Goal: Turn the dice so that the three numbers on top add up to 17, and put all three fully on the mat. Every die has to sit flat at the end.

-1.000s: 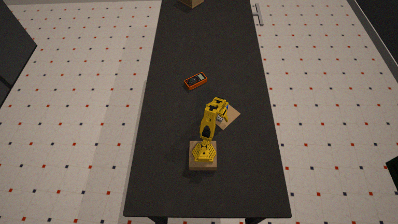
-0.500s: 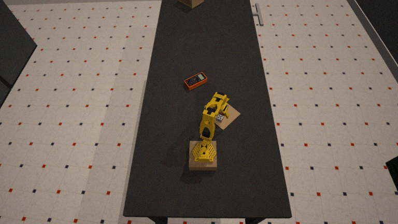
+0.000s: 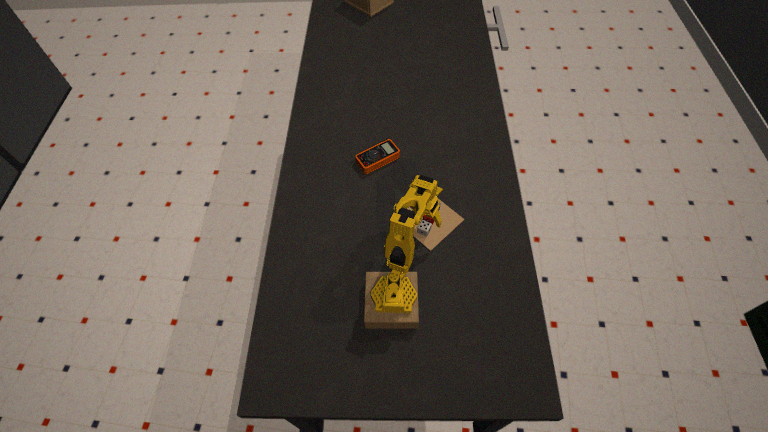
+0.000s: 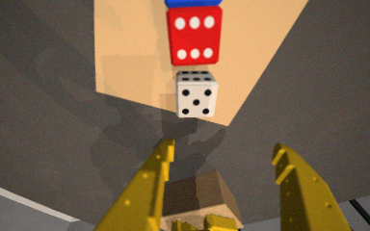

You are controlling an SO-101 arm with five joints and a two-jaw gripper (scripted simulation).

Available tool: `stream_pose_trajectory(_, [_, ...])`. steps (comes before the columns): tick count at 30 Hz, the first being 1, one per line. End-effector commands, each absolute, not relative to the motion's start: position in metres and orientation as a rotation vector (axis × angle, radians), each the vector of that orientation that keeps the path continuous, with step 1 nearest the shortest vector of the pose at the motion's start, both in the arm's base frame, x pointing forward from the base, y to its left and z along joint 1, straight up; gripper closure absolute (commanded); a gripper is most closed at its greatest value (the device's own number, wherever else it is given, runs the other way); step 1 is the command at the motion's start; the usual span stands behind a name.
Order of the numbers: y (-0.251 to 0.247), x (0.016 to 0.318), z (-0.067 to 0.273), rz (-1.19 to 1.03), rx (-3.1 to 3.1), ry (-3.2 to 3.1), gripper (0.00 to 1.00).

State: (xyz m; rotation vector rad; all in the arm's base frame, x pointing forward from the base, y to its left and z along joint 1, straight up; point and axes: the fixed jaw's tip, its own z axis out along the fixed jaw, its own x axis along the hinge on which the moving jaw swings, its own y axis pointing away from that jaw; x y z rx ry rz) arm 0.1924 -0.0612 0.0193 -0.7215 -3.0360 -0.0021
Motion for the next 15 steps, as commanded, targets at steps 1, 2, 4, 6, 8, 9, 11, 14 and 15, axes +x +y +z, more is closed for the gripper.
stream_pose_trajectory(1, [-0.0636,0.1941,0.0237,0.0,-0.728,-3.054,0.64])
stream_pose_trajectory(2, [-0.0636,0.1941,0.0237,0.0,-0.728,-3.054,0.64])
stream_pose_trajectory(4, [-0.0636,0.1941,0.0237,0.0,-0.728,-3.054,0.64])
stream_pose_trajectory(6, [-0.0636,0.1941,0.0237,0.0,-0.728,-3.054,0.64])
stream_pose_trajectory(8, [-0.0636,0.1941,0.0237,0.0,-0.728,-3.054,0.64])
stream_pose_trajectory(9, [-0.0636,0.1941,0.0237,0.0,-0.728,-3.054,0.64])
stream_pose_trajectory(11, [-0.0636,0.1941,0.0238,0.0,-0.728,-3.054,0.64])
stream_pose_trajectory(14, [-0.0639,0.195,0.0254,0.001,-0.73,-3.063,0.64])
stream_pose_trajectory(15, [-0.0641,0.1957,0.0268,0.003,-0.732,-3.071,0.64])
